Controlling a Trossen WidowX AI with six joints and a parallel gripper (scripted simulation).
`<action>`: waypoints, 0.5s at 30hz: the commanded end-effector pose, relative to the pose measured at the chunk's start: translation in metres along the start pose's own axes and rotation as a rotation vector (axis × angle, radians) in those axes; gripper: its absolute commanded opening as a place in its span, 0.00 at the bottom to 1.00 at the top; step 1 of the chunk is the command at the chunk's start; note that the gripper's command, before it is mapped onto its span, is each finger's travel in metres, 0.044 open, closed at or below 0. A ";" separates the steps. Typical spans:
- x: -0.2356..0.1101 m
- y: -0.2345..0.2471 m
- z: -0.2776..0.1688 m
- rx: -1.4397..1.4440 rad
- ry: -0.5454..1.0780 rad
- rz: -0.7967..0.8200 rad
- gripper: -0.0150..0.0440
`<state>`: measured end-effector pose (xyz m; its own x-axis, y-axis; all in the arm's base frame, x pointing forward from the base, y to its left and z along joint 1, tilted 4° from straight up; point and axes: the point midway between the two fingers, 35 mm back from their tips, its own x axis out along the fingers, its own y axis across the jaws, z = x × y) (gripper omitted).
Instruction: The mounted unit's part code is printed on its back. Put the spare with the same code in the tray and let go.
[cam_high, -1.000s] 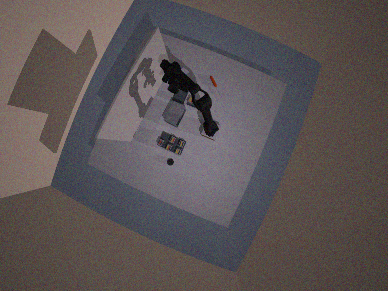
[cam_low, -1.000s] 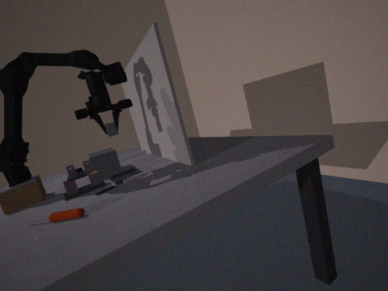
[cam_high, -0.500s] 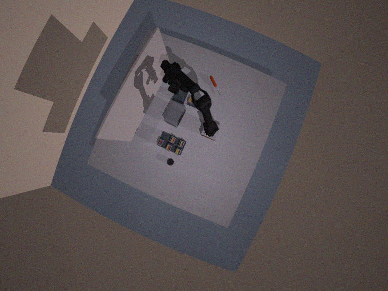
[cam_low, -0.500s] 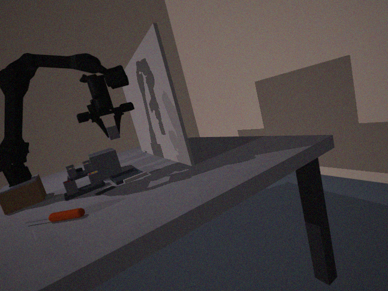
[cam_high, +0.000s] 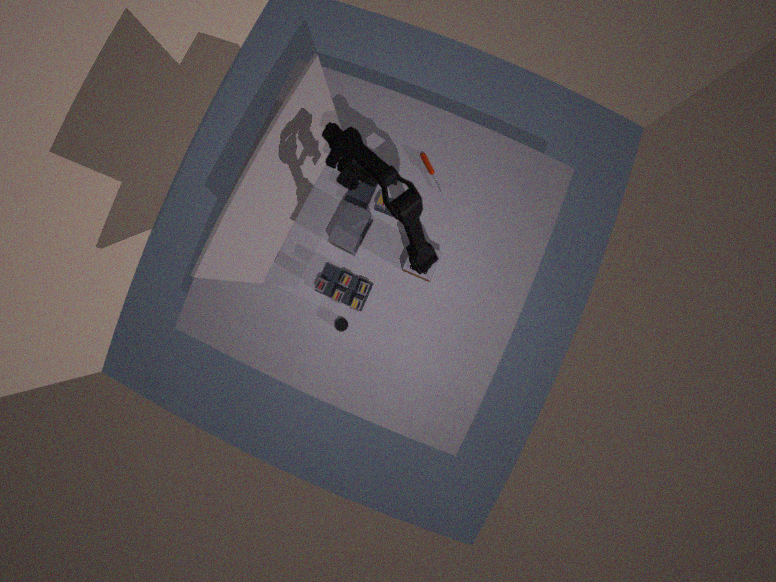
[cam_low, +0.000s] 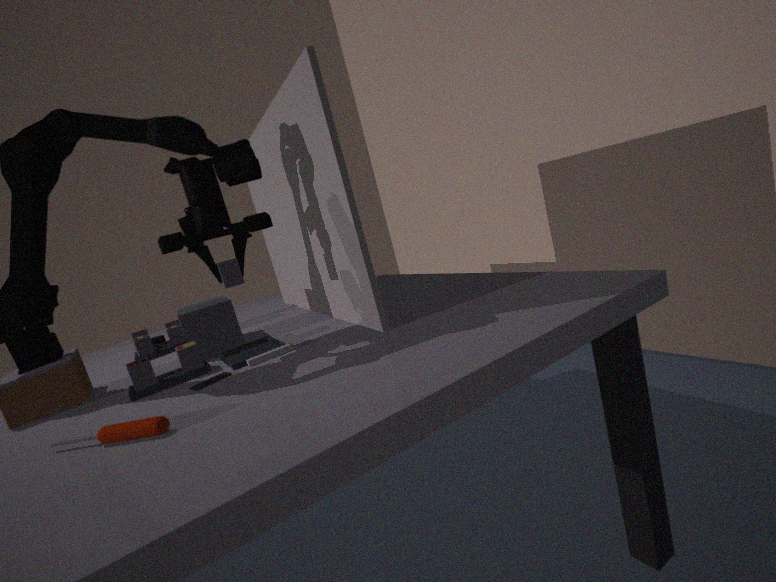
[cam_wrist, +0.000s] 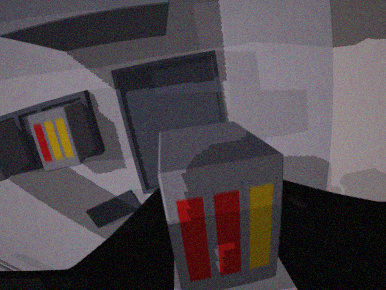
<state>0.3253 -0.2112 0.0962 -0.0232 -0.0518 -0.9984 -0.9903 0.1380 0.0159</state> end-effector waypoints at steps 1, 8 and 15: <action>0.005 0.000 -0.001 -0.004 0.005 0.001 0.25; 0.012 -0.001 -0.001 -0.004 0.005 0.001 0.25; 0.019 -0.002 -0.002 -0.004 0.005 0.001 0.25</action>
<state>0.3265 -0.2131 0.0810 -0.0231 -0.0519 -0.9984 -0.9903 0.1380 0.0157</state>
